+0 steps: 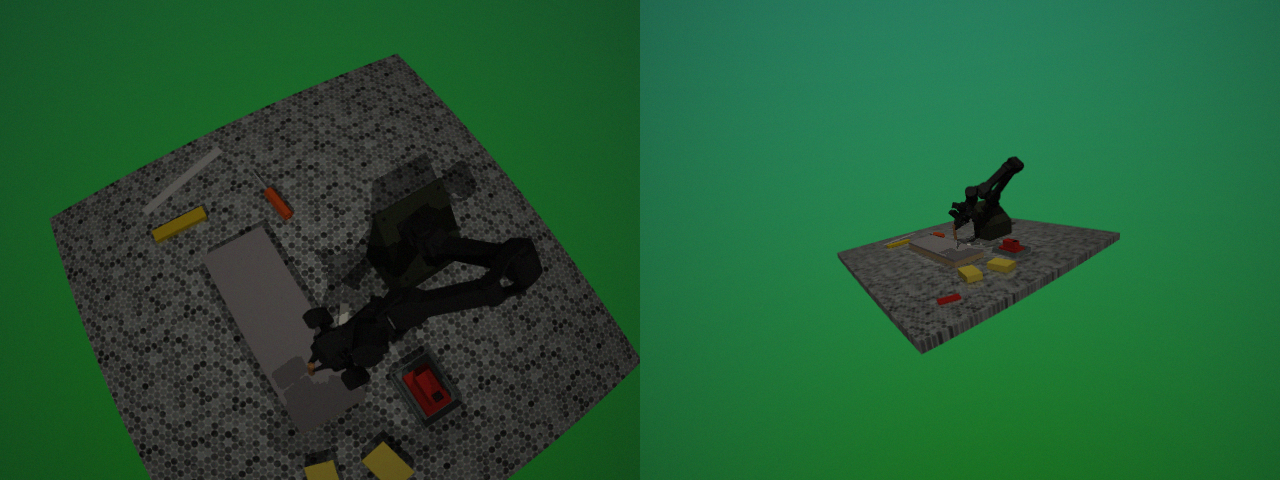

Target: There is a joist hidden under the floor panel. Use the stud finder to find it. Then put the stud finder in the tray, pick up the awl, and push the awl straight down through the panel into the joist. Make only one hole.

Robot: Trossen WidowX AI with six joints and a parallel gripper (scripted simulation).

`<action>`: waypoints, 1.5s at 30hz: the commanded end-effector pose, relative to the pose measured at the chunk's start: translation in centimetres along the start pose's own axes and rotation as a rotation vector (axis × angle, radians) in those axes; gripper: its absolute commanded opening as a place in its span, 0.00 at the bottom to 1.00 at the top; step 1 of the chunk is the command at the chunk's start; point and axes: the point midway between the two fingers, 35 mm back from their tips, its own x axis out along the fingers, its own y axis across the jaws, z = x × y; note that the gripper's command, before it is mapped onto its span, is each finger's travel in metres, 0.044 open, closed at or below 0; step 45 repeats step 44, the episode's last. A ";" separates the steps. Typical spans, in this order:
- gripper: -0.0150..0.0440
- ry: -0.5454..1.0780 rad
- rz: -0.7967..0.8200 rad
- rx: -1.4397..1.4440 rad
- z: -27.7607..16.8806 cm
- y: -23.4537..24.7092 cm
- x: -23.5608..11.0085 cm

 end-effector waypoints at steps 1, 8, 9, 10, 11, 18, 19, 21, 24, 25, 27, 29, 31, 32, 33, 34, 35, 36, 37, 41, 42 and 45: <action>0.25 -0.002 -0.006 0.006 -0.5 -0.2 0.5; 0.25 -0.002 -0.006 0.006 -1.4 -0.2 1.2; 0.25 -0.002 -0.006 0.006 -1.5 -0.2 1.3; 0.25 -0.002 -0.005 0.006 -1.6 -0.2 1.4; 0.25 -0.002 -0.005 0.007 -1.7 -0.2 1.5; 0.25 -0.002 -0.005 0.007 -1.9 -0.2 1.7; 0.25 -0.002 -0.005 0.007 -1.9 -0.2 1.7; 0.25 -0.002 -0.005 0.007 -1.9 -0.2 1.7; 0.25 -0.002 -0.005 0.007 -1.9 -0.2 1.7; 0.25 -0.002 -0.005 0.007 -1.9 -0.2 1.7; 0.25 -0.005 -0.001 0.002 -1.8 0.0 1.6; 0.25 -0.005 -0.001 0.002 -1.8 0.0 1.6; 0.25 -0.005 -0.001 0.002 -1.8 0.0 1.6; 0.25 -0.005 -0.001 0.002 -1.8 0.0 1.6; 0.25 -0.005 -0.001 0.002 -1.8 0.0 1.6; 0.25 -0.005 -0.001 0.002 -1.8 0.0 1.6; 0.25 -0.005 -0.001 0.002 -1.8 0.0 1.6; 0.25 -0.005 -0.001 0.002 -1.8 0.0 1.6; 0.25 -0.005 -0.001 0.002 -1.8 0.0 1.6; 0.25 -0.005 -0.001 0.002 -1.8 0.0 1.6; 0.25 -0.005 -0.001 0.002 -1.8 0.0 1.6; 0.25 -0.005 -0.001 0.002 -1.8 0.0 1.6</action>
